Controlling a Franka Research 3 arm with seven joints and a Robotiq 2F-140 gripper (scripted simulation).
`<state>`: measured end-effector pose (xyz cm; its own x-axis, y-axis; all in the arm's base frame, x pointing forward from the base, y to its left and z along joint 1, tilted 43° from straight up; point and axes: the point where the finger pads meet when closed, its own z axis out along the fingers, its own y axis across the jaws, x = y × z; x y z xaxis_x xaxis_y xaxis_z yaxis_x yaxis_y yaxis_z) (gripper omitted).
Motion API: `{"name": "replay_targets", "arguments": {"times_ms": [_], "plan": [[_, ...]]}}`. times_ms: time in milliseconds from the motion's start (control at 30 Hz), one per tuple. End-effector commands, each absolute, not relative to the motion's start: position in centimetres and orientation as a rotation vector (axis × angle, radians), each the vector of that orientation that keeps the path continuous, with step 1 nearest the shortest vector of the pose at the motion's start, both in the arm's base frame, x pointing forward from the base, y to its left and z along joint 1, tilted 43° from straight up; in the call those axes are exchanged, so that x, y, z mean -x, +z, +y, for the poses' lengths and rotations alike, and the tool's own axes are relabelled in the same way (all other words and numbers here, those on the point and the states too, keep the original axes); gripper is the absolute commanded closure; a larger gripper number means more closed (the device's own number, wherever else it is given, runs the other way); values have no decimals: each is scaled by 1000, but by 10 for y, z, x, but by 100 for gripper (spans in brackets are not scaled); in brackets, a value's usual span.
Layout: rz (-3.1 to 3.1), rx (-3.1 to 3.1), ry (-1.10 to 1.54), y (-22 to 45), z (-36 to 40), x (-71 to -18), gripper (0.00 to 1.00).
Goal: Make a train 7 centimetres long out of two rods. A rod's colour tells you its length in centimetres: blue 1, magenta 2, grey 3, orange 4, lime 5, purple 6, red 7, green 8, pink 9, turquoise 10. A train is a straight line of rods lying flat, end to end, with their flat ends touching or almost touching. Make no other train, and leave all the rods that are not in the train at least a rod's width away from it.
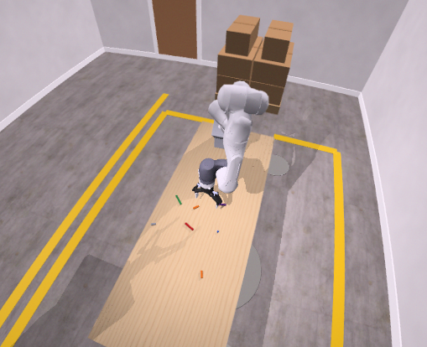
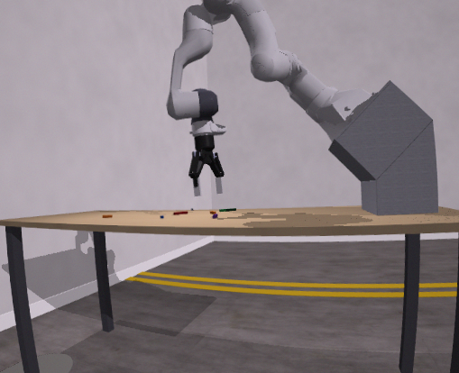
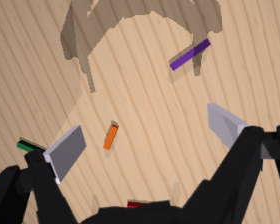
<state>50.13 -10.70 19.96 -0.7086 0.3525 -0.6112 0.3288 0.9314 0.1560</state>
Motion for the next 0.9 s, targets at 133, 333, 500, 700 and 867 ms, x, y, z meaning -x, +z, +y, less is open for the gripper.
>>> {"name": "replay_targets", "arguments": {"times_ms": [133,333,500,700,867], "plan": [[2416,-192,-44,203,-110,-506,0],[2421,-76,-88,206,-111,-509,0],[2422,27,-127,207,-111,-512,0],[2418,152,-174,210,-112,-515,0],[2411,249,-210,211,-112,-518,0]]}}
